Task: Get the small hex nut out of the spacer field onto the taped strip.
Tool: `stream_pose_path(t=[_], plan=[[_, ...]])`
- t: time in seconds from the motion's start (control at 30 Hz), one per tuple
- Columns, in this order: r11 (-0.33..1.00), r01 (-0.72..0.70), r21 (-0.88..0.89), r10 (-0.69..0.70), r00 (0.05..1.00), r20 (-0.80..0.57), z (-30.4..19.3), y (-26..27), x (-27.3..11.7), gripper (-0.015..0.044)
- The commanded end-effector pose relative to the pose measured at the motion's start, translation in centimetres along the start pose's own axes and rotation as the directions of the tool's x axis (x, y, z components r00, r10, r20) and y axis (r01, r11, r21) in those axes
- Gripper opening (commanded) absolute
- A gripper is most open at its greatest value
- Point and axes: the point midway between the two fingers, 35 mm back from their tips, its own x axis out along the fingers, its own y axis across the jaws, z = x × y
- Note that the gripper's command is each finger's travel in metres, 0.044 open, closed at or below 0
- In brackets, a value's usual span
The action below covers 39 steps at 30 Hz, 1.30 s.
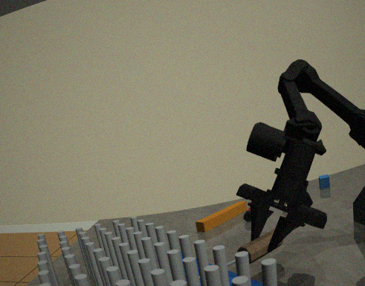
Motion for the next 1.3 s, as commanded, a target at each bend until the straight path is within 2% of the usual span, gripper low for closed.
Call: stream_pose_path(t=[0.0, 1.27], plan=[[1.000, -0.004, 0.007, 0.004, 1.000, 0.000, -0.3, 0.1, 0.2, 0.0000], [1.000, -0.002, 0.009, 0.002, 1.000, -0.002, -2.5, 0.2, 1.3, 0.0000]])
